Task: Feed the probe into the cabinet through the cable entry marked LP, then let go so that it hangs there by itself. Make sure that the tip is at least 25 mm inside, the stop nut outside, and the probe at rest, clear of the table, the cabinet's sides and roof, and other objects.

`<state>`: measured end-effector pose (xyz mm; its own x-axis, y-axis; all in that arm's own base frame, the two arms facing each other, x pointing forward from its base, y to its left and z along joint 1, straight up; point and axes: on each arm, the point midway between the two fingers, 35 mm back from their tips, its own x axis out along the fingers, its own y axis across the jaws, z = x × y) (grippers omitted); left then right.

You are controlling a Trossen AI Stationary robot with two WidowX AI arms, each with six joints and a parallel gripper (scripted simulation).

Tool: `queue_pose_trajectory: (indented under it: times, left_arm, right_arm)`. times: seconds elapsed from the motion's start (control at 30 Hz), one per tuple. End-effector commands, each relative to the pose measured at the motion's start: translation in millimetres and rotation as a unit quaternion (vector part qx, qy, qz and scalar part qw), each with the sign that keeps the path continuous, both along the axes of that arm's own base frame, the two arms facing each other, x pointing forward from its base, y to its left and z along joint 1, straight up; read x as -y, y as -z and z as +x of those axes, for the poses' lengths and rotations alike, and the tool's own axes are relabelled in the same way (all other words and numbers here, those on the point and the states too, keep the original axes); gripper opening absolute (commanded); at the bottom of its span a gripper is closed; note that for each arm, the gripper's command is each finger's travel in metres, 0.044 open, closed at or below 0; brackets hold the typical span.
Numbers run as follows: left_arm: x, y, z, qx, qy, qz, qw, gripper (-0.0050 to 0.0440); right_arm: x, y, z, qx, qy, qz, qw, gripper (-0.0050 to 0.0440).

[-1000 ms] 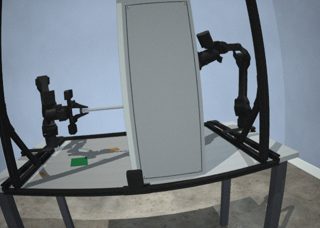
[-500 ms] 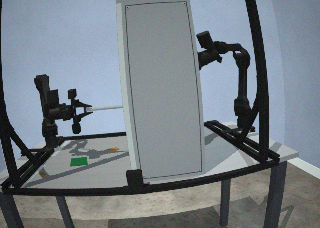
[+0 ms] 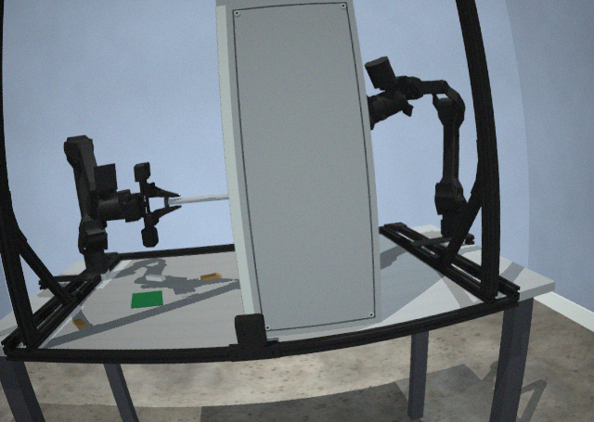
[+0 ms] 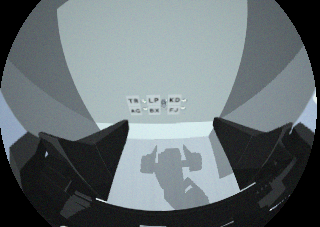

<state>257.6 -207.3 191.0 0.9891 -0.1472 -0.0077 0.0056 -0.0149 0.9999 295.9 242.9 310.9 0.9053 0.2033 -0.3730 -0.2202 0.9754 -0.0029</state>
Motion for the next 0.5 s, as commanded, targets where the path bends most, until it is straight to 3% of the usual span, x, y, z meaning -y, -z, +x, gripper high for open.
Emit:
queue_pose_trajectory:
  times: [0.0,0.47]
  left_arm:
    - [4,-4,7,0.003,0.001,-0.007,1.000,0.0000]
    - [9,-6,26,0.003,0.001,-0.007,1.000,0.0000]
  right_arm:
    - [0,0,0,-0.001,-0.002,0.001,1.000,0.0440]
    - [0,0,0,-0.001,-0.002,0.001,1.000,0.0440]
